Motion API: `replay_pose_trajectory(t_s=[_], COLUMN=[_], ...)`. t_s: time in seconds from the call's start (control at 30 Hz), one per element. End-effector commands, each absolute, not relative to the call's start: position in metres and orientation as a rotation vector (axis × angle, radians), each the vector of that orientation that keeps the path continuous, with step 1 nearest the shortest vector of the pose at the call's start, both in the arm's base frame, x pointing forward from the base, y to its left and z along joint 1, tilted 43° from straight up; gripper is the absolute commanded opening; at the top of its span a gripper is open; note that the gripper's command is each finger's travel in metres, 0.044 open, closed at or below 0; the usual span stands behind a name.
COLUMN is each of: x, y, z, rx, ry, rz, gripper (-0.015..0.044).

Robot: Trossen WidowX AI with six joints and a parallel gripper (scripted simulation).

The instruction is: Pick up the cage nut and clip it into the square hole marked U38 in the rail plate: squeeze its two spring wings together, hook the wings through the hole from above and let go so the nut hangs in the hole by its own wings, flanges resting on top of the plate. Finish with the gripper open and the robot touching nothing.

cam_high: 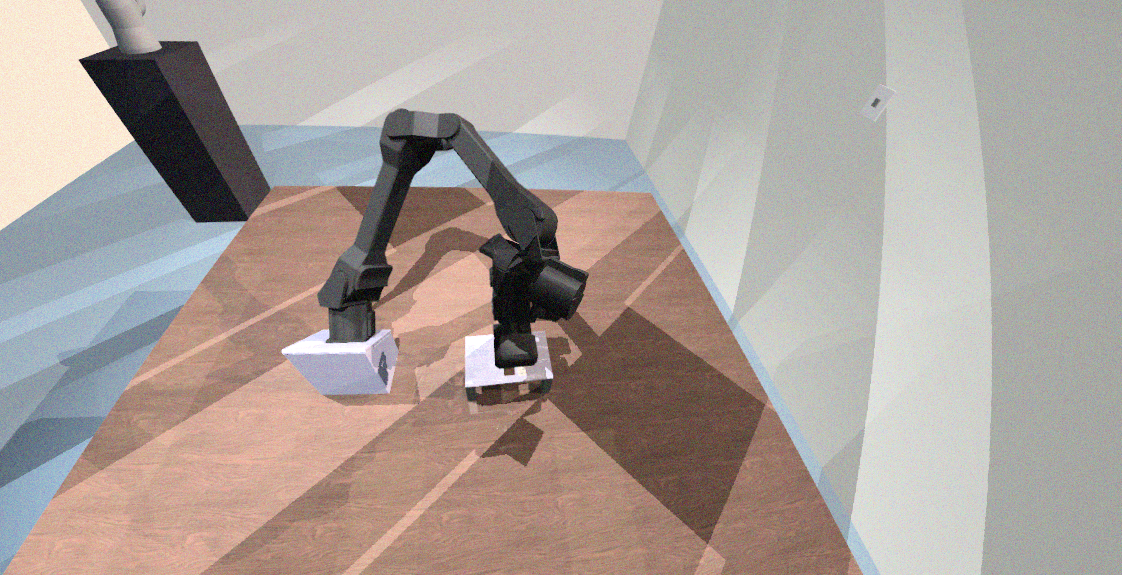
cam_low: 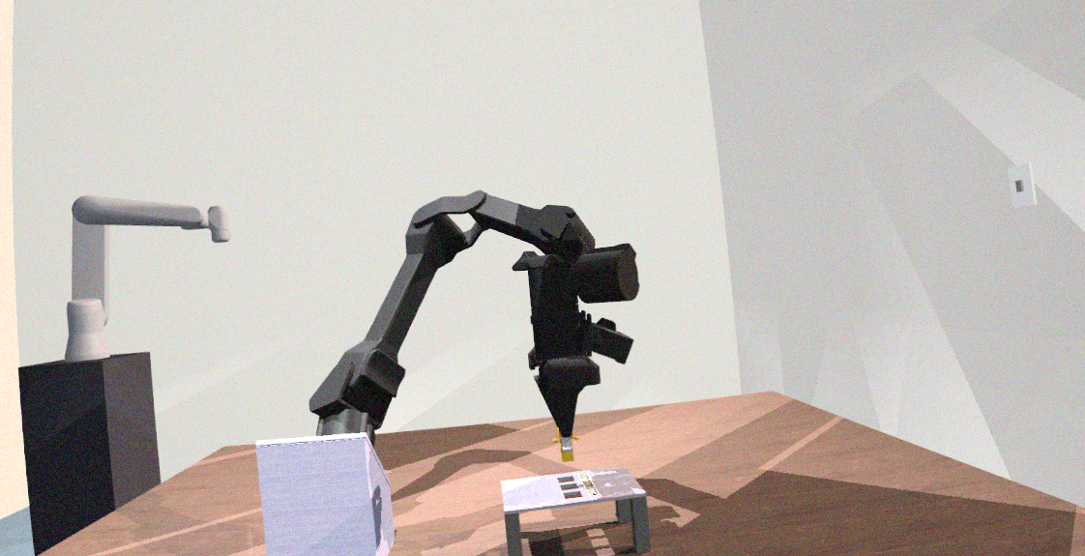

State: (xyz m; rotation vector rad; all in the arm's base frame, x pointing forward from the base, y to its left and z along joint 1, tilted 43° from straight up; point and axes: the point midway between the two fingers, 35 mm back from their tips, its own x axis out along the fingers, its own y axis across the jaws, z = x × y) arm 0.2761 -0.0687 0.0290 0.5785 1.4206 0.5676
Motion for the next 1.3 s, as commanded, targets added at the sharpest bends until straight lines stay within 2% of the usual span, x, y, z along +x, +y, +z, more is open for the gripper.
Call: replay_pose_trajectory(t_s=[0.0,1.27], x=[0.276,0.278], y=[-0.064,-0.042], z=[0.023,-0.002], rx=[0.583,0.584], ry=[1.428,1.433], rz=[0.567,0.571], gripper=[0.0032,0.0032])
